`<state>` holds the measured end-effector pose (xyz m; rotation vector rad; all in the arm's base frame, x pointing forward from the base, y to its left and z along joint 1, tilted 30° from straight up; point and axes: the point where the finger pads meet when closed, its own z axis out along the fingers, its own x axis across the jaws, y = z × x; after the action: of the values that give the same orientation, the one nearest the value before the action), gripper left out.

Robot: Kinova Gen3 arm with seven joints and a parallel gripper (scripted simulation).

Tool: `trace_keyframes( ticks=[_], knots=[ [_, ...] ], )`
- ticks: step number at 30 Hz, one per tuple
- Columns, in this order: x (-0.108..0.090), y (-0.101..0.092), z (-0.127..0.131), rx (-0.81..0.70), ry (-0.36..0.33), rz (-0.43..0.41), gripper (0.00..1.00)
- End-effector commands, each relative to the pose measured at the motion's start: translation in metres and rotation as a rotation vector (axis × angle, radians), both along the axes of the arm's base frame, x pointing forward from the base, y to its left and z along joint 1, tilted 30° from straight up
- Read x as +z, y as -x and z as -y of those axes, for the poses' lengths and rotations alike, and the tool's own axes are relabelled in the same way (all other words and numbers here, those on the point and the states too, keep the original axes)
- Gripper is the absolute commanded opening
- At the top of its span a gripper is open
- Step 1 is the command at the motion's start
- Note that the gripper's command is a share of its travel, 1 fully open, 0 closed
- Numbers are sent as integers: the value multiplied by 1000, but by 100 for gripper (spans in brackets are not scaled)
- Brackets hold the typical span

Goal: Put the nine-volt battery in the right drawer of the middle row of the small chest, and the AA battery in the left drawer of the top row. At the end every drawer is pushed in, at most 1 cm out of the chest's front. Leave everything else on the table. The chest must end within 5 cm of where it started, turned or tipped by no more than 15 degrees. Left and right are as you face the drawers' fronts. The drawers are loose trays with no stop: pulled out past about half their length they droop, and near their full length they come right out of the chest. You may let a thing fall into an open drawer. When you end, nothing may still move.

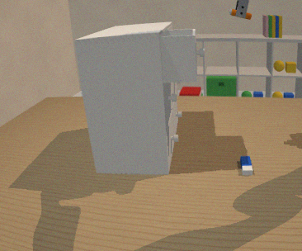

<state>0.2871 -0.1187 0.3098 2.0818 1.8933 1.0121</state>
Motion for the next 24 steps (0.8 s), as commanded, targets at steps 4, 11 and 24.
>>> trace_keyframes(
  ticks=[4,11,24],
  knots=[
    [-1,2,0,-27,3,43,31],
    [-2,3,0,-58,1,123,31],
    [-3,4,0,-112,-2,257,31]
  ],
)
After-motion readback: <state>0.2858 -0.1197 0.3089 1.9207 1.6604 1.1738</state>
